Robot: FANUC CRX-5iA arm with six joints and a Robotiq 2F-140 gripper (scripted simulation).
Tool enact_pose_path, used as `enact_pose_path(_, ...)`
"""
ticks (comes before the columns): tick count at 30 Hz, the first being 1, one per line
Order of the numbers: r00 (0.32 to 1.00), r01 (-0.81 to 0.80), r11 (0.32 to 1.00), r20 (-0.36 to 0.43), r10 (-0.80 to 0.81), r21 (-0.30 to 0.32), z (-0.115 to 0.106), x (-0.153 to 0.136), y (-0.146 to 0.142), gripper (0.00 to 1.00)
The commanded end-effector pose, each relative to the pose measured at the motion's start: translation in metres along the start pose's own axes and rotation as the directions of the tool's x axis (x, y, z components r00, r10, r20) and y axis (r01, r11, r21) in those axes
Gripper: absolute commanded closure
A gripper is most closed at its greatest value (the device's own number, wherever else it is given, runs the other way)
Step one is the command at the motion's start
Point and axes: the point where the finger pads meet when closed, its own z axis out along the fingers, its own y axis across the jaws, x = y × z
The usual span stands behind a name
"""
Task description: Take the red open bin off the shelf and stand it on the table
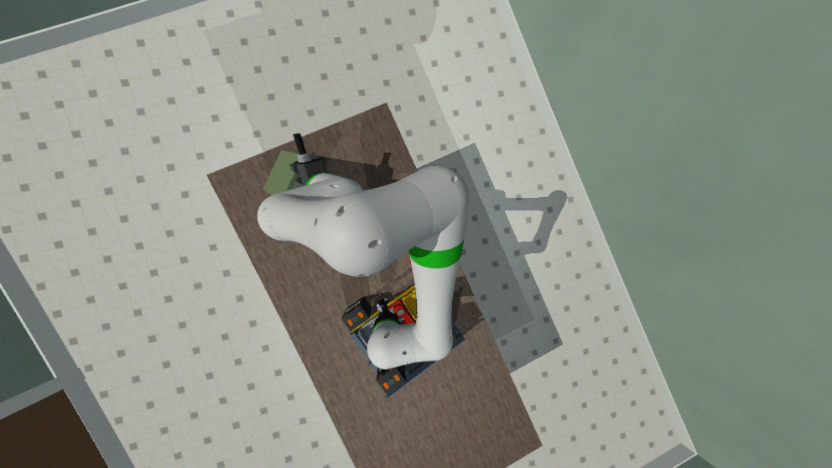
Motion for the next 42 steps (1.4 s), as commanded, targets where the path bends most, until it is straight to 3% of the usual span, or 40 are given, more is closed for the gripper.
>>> enact_pose_path(1, 1.0, 0.0, 1.0, 0.0, 0.0, 0.0, -0.0002, 0.0001, -0.0002, 0.72)
enact_pose_path(19, 1.0, 0.0, 1.0, 0.0, 0.0, 0.0, -0.0011, 0.0001, -0.0002, 0.72)
enact_pose_path(20, 1.0, 0.0, 1.0, 0.0, 0.0, 0.0, -0.0011, 0.0001, -0.0002, 1.0)
enact_pose_path(42, 1.0, 0.0, 1.0, 0.0, 0.0, 0.0, -0.0012, 0.0001, -0.0002, 1.0)
